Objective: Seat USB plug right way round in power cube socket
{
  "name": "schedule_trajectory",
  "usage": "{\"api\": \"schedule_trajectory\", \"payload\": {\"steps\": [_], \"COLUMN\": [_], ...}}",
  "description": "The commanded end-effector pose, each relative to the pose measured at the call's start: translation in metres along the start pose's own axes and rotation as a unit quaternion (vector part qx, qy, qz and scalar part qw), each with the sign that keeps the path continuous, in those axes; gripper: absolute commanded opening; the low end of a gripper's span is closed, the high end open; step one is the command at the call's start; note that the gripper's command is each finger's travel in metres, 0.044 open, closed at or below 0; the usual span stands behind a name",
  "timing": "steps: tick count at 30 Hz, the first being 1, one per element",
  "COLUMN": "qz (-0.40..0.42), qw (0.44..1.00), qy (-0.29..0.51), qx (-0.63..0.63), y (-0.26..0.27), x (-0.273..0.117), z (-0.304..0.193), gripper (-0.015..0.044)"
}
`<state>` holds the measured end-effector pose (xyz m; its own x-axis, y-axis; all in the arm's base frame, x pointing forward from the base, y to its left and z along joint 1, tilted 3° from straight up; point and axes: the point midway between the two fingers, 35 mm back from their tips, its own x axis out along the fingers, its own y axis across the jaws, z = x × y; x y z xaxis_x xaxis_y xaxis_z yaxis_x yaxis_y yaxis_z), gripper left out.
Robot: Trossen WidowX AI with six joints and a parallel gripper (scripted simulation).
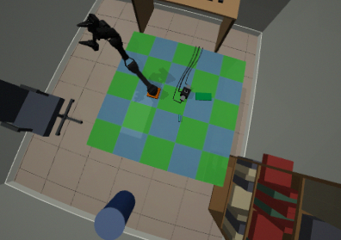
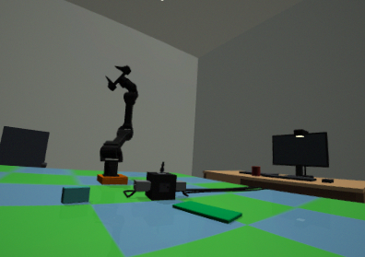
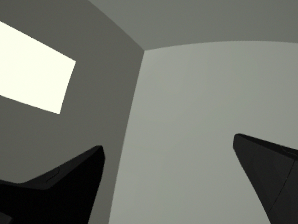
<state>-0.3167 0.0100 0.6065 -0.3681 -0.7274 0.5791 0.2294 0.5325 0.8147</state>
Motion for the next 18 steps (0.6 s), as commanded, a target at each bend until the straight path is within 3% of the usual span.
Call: {"api": "schedule_trajectory", "payload": {"steps": [1, 10, 18], "qz": [0.039, 0.073, 0.059], "qw": [0.996, 0.956, 0.873], "qy": [0.076, 0.283, 0.482], "qx": [0.014, 0.032, 0.046], "y": [0.019, 0.049, 0.056], "x": [0.020, 0.016, -0.049], "z": [-0.070, -0.250, -0.403], "gripper": [0.0440, 0.0440, 0.0440]}}
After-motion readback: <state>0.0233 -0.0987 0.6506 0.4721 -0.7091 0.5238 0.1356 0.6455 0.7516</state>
